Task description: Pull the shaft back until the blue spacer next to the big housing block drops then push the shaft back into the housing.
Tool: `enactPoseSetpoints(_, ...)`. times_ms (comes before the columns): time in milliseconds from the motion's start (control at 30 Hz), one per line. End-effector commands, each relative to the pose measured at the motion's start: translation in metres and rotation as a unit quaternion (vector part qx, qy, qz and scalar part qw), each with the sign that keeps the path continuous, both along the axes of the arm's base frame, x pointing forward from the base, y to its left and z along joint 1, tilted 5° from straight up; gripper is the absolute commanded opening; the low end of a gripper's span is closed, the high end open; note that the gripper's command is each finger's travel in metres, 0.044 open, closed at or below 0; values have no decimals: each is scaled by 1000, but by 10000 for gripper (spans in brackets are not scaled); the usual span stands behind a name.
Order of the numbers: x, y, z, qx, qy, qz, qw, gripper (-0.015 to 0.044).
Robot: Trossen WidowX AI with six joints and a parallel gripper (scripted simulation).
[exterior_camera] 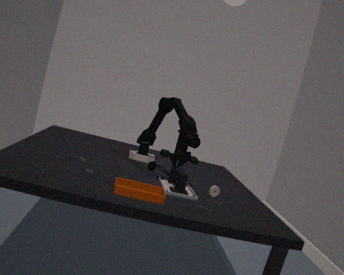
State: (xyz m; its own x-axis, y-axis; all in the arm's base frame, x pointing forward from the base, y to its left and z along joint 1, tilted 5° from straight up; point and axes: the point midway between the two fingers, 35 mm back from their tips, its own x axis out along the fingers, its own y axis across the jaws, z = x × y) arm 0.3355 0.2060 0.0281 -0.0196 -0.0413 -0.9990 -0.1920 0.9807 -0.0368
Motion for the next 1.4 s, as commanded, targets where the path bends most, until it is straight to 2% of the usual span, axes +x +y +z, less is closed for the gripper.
enactPoseSetpoints(0,-5,-1,0,1,3,-1,1000,0)
enactPoseSetpoints(1367,-10,-2,0,1,3,-1,1000,0)
